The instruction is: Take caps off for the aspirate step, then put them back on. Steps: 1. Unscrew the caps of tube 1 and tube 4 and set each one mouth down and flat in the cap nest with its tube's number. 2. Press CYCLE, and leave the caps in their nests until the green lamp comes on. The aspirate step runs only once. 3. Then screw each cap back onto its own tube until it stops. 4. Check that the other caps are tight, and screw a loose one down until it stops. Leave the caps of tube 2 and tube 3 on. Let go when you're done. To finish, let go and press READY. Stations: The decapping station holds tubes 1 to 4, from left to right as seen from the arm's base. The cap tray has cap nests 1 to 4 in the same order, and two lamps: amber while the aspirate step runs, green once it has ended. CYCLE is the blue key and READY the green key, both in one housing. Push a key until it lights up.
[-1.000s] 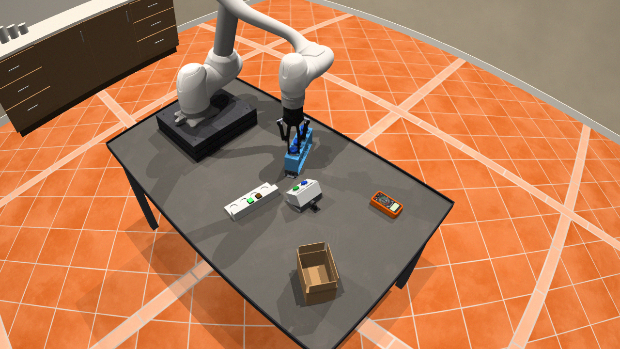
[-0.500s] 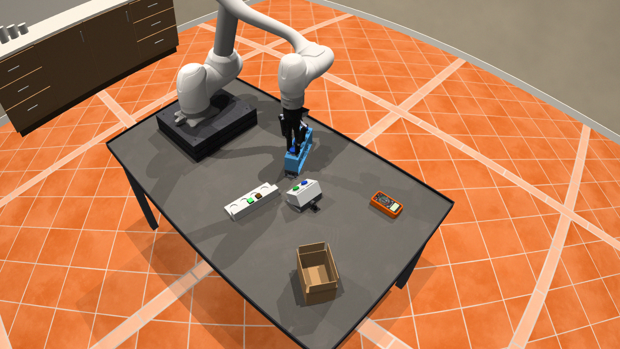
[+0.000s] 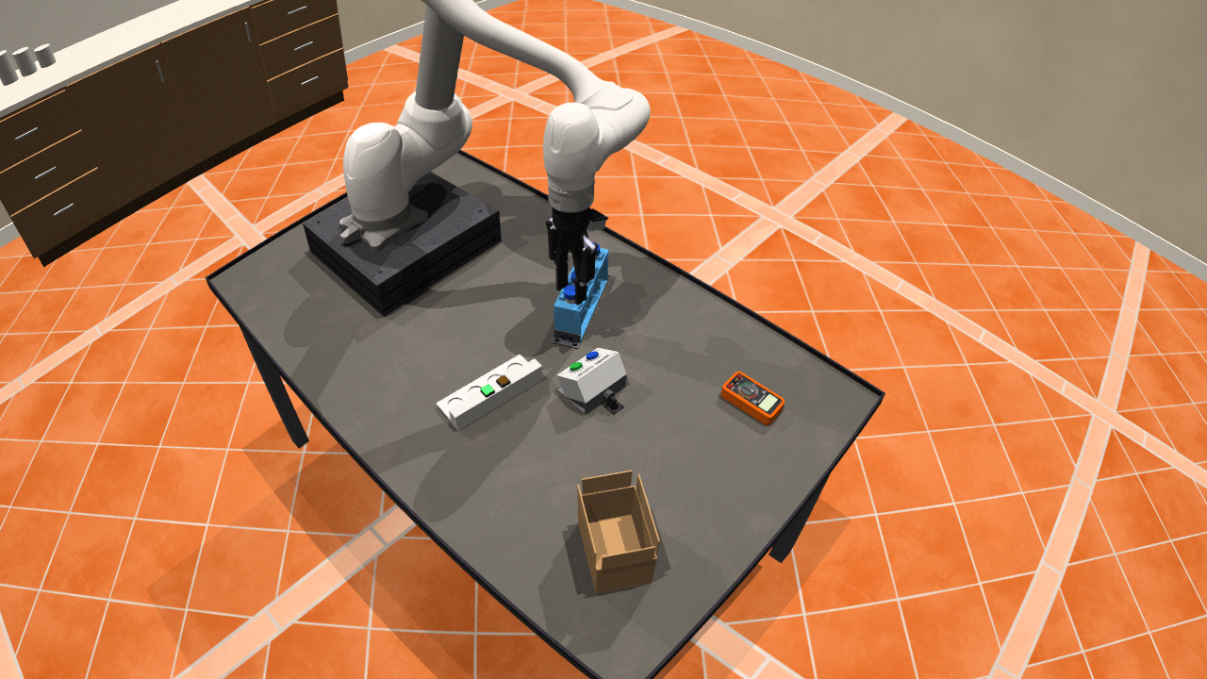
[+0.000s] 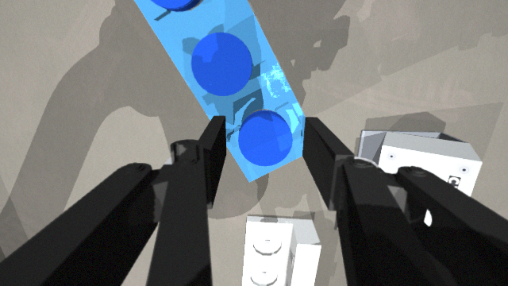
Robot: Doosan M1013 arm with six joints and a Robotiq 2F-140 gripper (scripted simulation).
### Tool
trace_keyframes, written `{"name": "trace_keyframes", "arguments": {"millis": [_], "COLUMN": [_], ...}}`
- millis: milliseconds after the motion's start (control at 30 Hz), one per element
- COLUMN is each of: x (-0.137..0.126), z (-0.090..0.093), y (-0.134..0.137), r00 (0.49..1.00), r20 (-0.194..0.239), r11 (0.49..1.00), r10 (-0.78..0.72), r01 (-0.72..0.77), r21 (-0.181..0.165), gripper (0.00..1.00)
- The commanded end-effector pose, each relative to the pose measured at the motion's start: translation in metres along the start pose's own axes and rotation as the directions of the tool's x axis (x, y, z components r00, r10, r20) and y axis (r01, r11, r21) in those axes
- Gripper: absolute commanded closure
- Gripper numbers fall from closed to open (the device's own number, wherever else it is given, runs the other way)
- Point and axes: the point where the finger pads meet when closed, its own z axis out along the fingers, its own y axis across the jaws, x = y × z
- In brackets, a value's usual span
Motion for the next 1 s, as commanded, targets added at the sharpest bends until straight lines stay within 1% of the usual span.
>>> {"name": "trace_keyframes", "arguments": {"millis": [0,133,200,267,300,333,400,467,533,600,633,800,833,967], "x": [0.0002,0.0002,0.0002,0.0002,0.0002,0.0002,0.0002,0.0002,0.0002,0.0002,0.0002,0.0003,0.0003,0.0003], "z": [-0.0006,-0.0006,-0.0011,-0.0011,-0.0011,-0.0011,-0.0011,-0.0011,-0.0011,-0.0011,-0.0011,-0.0011,-0.0011,-0.0012], "y": [0.0004,0.0004,0.0004,0.0004,0.0004,0.0004,0.0004,0.0004,0.0004,0.0004,0.0004,0.0004,0.0004,0.0003], "r00": [1.000,1.000,0.986,0.949,0.934,0.910,0.847,0.773,0.687,0.687,0.614,0.614,0.614,0.615], "r20": [-0.001,-0.001,0.000,0.000,0.000,0.000,0.001,0.002,0.002,0.002,0.000,0.000,0.000,0.001], "r11": [1.000,1.000,0.986,0.949,0.934,0.910,0.847,0.773,0.687,0.687,0.614,0.614,0.614,0.615], "r10": [0.000,0.000,-0.166,-0.316,-0.358,-0.414,-0.531,-0.635,-0.727,-0.727,-0.789,-0.789,-0.789,-0.789], "r01": [0.000,0.000,0.166,0.316,0.358,0.414,0.531,0.635,0.727,0.727,0.789,0.789,0.789,0.789], "r21": [-0.001,-0.001,-0.001,-0.001,-0.001,-0.001,-0.001,-0.001,0.000,0.000,-0.001,-0.001,-0.001,-0.001], "gripper": [0.59,0.59,0.59,0.59,0.59,0.59,0.59,0.59,0.59,0.59,0.59,0.59,0.70,0.70]}}
